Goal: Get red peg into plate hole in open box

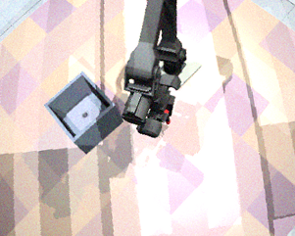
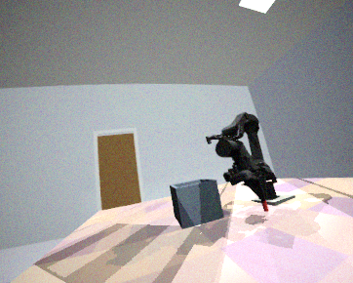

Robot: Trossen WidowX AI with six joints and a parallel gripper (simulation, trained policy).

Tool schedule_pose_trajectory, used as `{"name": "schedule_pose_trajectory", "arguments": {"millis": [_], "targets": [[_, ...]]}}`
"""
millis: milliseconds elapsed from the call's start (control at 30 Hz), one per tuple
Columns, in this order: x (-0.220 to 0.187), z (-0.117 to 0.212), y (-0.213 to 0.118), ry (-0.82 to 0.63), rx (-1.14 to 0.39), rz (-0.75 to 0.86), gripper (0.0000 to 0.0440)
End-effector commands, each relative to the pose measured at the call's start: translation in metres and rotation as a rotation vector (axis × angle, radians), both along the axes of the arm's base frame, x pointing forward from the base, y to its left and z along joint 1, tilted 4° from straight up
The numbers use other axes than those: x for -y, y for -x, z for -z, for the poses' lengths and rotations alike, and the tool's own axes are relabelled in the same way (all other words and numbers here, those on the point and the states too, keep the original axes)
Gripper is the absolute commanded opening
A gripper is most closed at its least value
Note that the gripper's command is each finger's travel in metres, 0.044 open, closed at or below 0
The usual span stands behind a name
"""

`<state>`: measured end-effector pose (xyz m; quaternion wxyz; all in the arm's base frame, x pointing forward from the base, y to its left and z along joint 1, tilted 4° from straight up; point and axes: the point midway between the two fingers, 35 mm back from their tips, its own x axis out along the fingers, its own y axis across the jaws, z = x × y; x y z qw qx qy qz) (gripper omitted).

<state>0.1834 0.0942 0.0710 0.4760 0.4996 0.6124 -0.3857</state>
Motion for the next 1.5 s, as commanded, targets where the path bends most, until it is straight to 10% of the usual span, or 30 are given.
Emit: {"name": "schedule_pose_trajectory", "arguments": {"millis": [0,867,1467], "targets": [[-0.001,-0.015,-0.003,-0.03,0.046,-0.006,0.0],[0.046,-0.13,-0.022,0.017,0.372,-0.036,0.0],[0.105,-0.145,-0.035,0.164,0.369,0.029,0.0]]}}
